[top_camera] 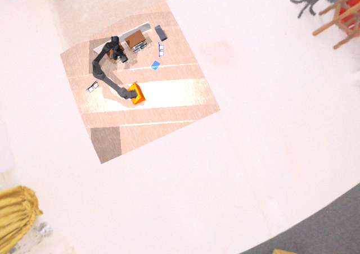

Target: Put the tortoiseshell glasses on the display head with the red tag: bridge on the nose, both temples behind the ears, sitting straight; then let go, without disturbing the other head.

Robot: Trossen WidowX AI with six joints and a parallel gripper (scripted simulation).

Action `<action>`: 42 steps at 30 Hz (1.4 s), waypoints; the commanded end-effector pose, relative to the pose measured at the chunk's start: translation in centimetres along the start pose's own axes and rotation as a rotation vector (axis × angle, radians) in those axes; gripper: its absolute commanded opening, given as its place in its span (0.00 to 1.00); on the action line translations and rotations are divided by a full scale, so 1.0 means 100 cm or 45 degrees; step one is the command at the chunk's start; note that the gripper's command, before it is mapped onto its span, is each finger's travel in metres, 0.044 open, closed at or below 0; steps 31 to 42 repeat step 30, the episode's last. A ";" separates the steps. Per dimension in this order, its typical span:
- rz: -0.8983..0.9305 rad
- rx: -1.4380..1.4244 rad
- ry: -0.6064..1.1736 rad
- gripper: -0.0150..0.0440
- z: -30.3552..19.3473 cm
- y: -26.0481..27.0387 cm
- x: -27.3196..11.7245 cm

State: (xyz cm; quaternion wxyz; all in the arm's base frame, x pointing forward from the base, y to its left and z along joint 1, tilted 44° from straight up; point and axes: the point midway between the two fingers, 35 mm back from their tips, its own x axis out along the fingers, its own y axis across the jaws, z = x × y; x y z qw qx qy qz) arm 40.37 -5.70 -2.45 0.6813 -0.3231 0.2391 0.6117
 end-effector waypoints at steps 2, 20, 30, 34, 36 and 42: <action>0.000 0.000 0.000 0.44 0.000 0.000 0.000; 0.047 0.005 0.011 0.44 0.000 0.024 -0.041; 0.050 0.007 0.011 0.44 0.000 0.056 -0.054; 0.050 0.007 0.011 0.44 0.000 0.056 -0.054; 0.050 0.007 0.011 0.44 0.000 0.056 -0.054; 0.050 0.007 0.011 0.44 0.000 0.056 -0.054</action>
